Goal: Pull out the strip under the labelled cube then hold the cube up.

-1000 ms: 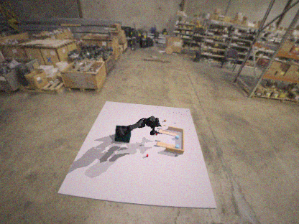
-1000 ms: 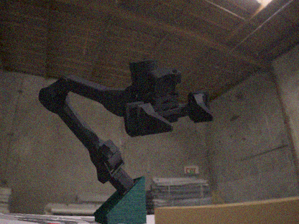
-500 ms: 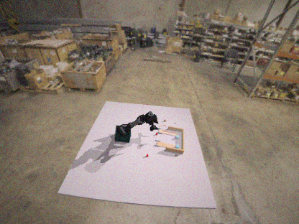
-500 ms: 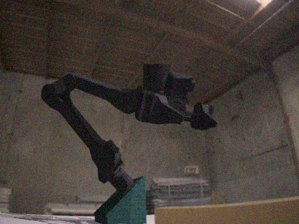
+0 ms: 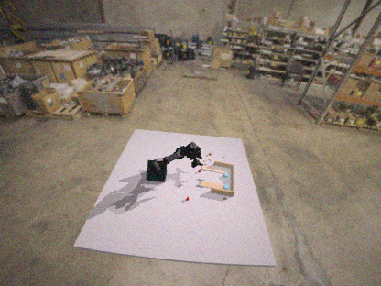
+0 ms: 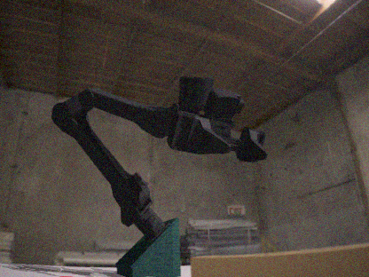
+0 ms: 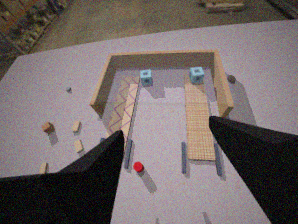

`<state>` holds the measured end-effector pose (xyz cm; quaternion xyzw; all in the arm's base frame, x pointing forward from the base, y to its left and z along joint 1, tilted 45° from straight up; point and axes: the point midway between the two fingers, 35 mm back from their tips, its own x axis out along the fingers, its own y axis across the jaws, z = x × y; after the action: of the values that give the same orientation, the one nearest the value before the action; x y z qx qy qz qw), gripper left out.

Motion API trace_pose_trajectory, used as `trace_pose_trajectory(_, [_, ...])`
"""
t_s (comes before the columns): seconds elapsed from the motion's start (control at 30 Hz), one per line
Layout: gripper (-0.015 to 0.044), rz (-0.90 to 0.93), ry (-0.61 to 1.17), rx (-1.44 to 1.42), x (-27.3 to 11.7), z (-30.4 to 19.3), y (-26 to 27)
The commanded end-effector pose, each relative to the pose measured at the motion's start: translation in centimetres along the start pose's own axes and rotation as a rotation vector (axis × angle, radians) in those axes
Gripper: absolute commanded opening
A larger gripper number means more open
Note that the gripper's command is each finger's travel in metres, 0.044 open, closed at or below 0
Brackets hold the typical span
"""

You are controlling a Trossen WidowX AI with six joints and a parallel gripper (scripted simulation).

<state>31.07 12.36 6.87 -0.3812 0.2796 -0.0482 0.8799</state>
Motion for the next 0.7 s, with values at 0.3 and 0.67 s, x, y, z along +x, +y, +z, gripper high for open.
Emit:
trace_pose_trajectory(0.3, [0.0033, -0.031, 0.553, 0.109, 8.3, -2.2, -4.2])
trace_pose_trajectory(0.67, [0.0000, -0.099, 0.915, 0.194, 10.5, -5.2, -8.8])
